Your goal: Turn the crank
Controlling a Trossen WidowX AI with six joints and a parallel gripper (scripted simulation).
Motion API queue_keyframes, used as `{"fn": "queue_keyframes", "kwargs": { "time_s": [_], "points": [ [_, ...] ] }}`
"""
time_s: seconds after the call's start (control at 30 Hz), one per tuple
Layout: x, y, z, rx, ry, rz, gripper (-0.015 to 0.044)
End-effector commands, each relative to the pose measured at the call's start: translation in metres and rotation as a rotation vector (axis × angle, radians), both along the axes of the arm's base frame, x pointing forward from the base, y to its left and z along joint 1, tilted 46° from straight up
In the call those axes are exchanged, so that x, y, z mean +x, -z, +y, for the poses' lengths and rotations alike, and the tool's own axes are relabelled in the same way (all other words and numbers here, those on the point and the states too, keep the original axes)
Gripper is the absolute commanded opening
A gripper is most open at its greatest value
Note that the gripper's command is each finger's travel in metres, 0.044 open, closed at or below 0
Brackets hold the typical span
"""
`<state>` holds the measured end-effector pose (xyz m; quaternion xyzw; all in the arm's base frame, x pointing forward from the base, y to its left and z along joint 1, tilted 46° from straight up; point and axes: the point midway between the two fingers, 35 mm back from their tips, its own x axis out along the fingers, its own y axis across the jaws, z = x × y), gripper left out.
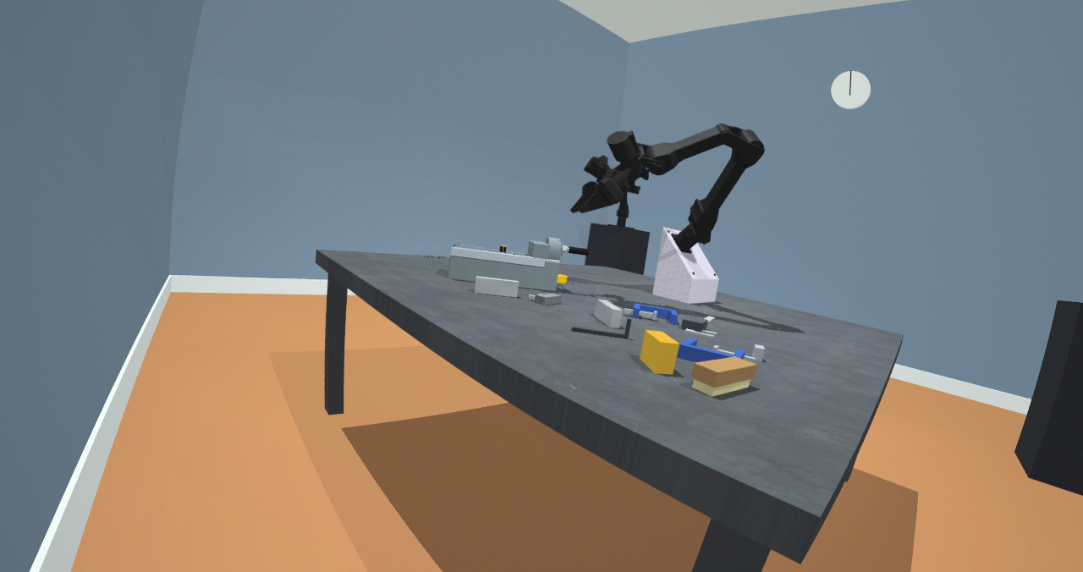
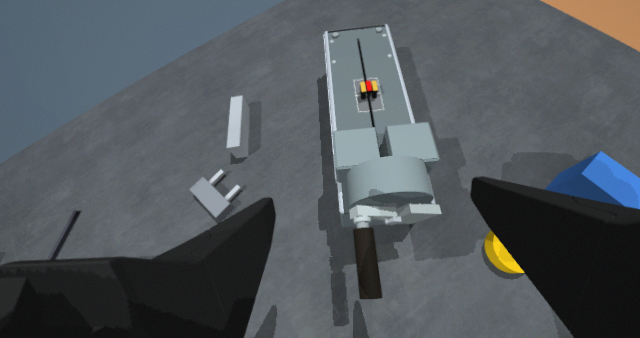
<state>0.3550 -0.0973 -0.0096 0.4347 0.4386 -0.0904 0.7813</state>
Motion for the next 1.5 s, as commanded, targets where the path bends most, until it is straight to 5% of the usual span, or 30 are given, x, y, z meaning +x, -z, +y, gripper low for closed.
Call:
{"fn": "queue_keyframes", "kwargs": {
  "time_s": [0.0, 1.47],
  "points": [
    [-0.004, 0.006, 0.008, 0.003, 0.012, 0.007, 0.044],
    [-0.005, 0.075, 0.079, 0.006, 0.01, 0.008, 0.044]
  ]
}}
